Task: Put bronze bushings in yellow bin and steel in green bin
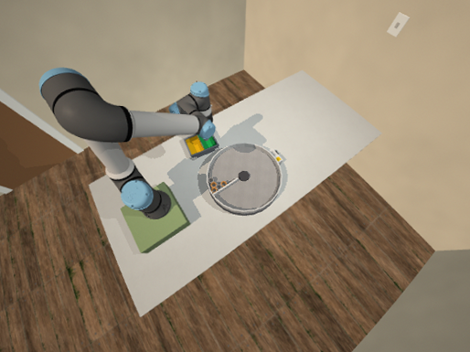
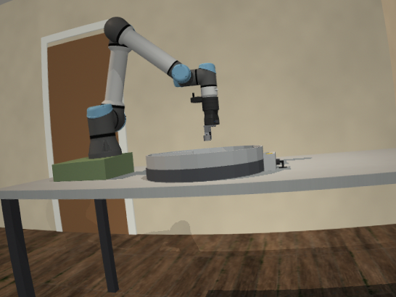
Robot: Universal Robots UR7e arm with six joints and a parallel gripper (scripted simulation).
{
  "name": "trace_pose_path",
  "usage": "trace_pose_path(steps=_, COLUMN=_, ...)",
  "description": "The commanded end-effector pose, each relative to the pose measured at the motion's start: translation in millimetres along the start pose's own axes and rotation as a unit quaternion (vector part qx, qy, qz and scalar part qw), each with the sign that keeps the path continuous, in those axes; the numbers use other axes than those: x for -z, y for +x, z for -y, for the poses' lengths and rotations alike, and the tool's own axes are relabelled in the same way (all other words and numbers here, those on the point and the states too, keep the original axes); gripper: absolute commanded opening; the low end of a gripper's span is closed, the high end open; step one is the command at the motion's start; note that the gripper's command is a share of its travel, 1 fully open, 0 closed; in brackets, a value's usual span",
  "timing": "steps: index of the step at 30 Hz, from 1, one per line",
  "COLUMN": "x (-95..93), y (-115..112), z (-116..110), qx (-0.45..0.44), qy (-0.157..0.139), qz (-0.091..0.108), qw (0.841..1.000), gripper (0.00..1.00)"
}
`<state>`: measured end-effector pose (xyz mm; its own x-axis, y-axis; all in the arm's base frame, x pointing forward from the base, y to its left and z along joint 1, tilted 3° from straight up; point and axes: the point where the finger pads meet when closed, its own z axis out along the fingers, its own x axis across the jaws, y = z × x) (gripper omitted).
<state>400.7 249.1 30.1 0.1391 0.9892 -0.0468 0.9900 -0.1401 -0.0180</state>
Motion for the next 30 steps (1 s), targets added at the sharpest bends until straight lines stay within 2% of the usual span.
trace_pose_path(steps=1, x=-14.3, y=0.4, z=-0.7, qx=0.000, qy=-0.001, qz=0.000, qw=1.000, gripper=0.00)
trace_pose_path(steps=4, x=-30.7, y=0.4, z=-0.7, qx=0.000, qy=-0.001, qz=-0.001, qw=1.000, gripper=0.00)
trace_pose_path(steps=7, x=-30.7, y=0.4, z=-0.7, qx=0.000, qy=-0.001, qz=-0.001, qw=1.000, gripper=0.00)
trace_pose_path(steps=9, x=-41.5, y=0.4, z=-0.7, qx=0.000, qy=-0.001, qz=-0.001, qw=1.000, gripper=0.00)
trace_pose_path(steps=11, x=-41.5, y=0.4, z=-0.7, qx=0.000, qy=-0.001, qz=-0.001, qw=1.000, gripper=0.00)
trace_pose_path(steps=14, x=-57.9, y=0.4, z=-0.8, qx=0.000, qy=-0.001, qz=-0.001, qw=1.000, gripper=0.00)
trace_pose_path(steps=30, x=-62.3, y=0.6, z=-0.8, qx=0.000, qy=-0.001, qz=-0.001, qw=1.000, gripper=0.00)
